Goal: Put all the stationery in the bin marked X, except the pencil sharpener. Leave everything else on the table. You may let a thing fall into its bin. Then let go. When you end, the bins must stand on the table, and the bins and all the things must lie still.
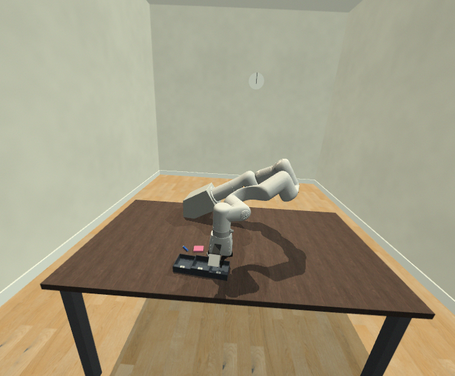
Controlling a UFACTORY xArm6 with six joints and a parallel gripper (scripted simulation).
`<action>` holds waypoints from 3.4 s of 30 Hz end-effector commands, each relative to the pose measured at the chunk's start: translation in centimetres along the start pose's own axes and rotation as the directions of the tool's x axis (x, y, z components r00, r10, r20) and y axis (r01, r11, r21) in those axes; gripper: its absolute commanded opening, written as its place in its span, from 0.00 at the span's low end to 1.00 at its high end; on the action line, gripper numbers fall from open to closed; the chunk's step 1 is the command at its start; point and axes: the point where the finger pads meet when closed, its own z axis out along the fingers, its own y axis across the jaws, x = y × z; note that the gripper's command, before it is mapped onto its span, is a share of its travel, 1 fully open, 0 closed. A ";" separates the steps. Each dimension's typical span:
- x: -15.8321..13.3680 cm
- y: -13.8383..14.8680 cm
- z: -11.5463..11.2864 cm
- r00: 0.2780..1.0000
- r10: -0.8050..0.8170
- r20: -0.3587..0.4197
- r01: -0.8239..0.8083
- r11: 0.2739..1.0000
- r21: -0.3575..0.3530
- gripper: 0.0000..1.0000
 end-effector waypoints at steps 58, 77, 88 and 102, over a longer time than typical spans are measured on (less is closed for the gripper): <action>0.1 0.0 1.8 1.000 -0.001 -0.003 0.001 1.000 -0.001 0.07; 0.1 0.0 -0.2 1.000 -0.001 -0.003 0.001 1.000 -0.001 0.07; 0.1 0.0 -2.9 1.000 -0.001 -0.003 0.001 1.000 -0.001 0.07; 0.1 0.0 -10.4 1.000 -0.001 -0.003 0.001 1.000 -0.001 0.07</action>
